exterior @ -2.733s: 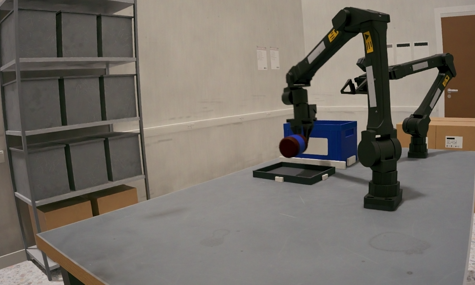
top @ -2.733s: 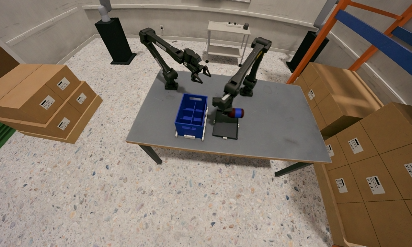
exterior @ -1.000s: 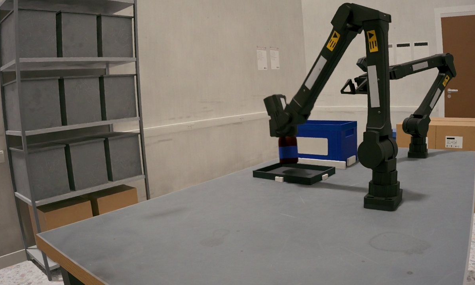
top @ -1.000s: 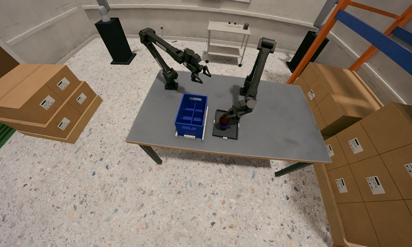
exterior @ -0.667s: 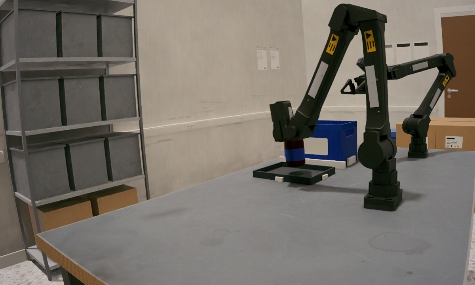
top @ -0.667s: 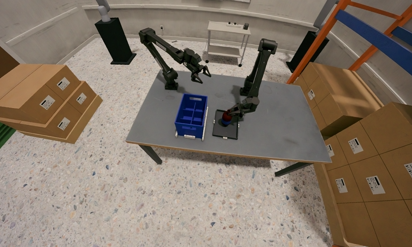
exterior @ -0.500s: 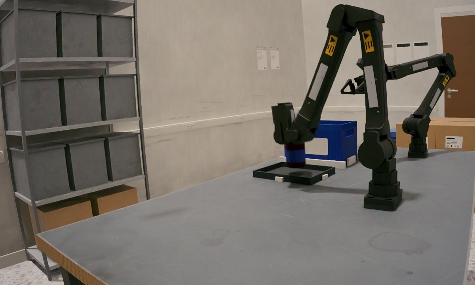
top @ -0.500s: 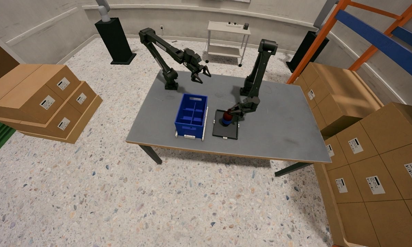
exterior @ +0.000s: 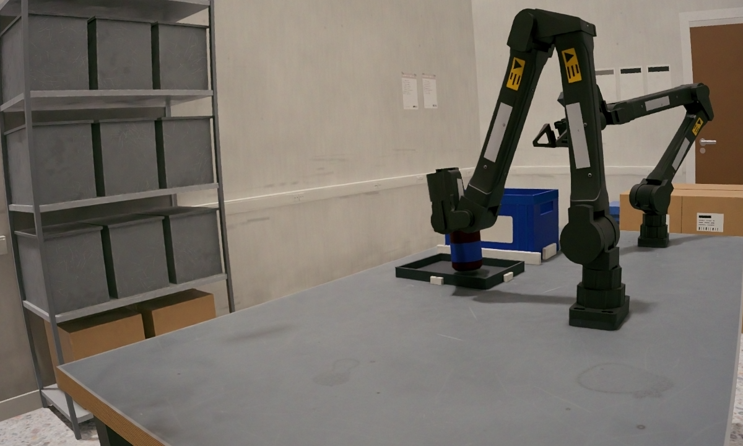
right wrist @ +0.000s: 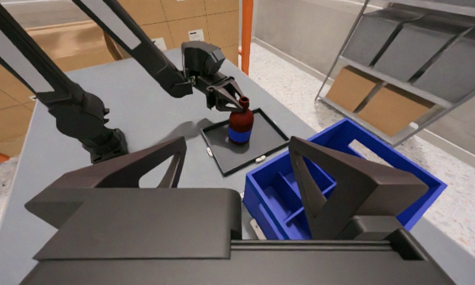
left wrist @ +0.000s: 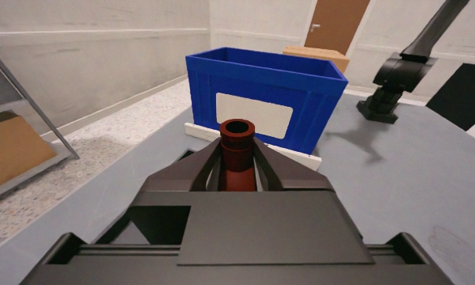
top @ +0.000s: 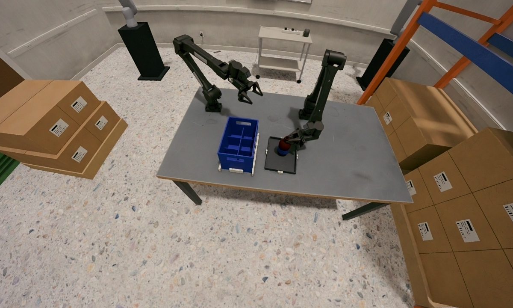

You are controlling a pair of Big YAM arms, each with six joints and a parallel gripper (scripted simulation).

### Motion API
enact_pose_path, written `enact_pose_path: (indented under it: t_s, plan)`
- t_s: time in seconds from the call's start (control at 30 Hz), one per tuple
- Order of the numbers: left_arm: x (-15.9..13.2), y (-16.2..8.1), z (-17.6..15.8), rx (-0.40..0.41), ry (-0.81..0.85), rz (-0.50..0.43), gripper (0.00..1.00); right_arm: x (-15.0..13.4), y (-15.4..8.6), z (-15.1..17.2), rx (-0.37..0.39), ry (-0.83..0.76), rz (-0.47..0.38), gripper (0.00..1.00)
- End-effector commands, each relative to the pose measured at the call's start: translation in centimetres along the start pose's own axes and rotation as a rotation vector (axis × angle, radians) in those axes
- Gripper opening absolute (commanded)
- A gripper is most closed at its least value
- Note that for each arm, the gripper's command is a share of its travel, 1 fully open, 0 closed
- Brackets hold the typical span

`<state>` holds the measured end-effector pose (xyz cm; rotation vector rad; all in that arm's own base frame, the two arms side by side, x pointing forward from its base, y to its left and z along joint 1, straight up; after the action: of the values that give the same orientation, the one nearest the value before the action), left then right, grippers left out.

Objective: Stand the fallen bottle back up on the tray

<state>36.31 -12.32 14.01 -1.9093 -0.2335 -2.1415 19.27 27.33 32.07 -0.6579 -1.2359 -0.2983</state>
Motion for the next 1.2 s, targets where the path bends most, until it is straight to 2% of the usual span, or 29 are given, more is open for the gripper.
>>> enact_pose_path:
  t_s: [0.0, 0.1, 0.2, 0.4, 0.83, 0.97, 1.17]
  plan:
    - [4.1, 0.8, 2.9, 0.010, 0.084, -0.040, 0.20, 0.9, -0.1, 0.1, 0.002, 0.007, -0.031, 1.00]
    - [4.5, 0.9, 3.1, 0.010, 0.092, -0.040, 0.20, 0.9, -0.1, 0.1, 0.002, 0.007, -0.031, 1.00]
    - [2.4, 0.8, 2.4, 0.007, 0.062, -0.027, 0.20, 0.9, -0.1, 0.1, 0.002, 0.007, -0.031, 1.00]
    - [2.5, 0.7, 2.3, 0.009, 0.085, -0.037, 0.20, 0.9, -0.1, 0.1, 0.002, 0.007, -0.031, 1.00]
    - [-0.1, 1.0, 1.7, 0.002, 0.069, -0.032, 0.20, 0.9, -0.1, 0.1, 0.002, 0.007, -0.031, 1.00]
    - [1.1, 0.9, 1.7, 0.005, 0.099, -0.045, 0.20, 0.9, -0.1, 0.1, 0.002, 0.007, -0.031, 1.00]
    - [0.3, 0.8, 1.4, 0.004, 0.084, -0.038, 0.20, 0.9, -0.1, 0.1, 0.002, 0.007, -0.031, 1.00]
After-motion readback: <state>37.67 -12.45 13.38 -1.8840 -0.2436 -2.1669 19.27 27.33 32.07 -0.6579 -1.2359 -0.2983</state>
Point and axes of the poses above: on each arm, the point where the finger pads meet when closed, its own y axis out along the fingers, its own z axis across the jaws, x = y × z, the point moved 8 cm from there along -y, back along the fingers, and after that the axes turned 11 degrees about y, right-handed, at the moved point
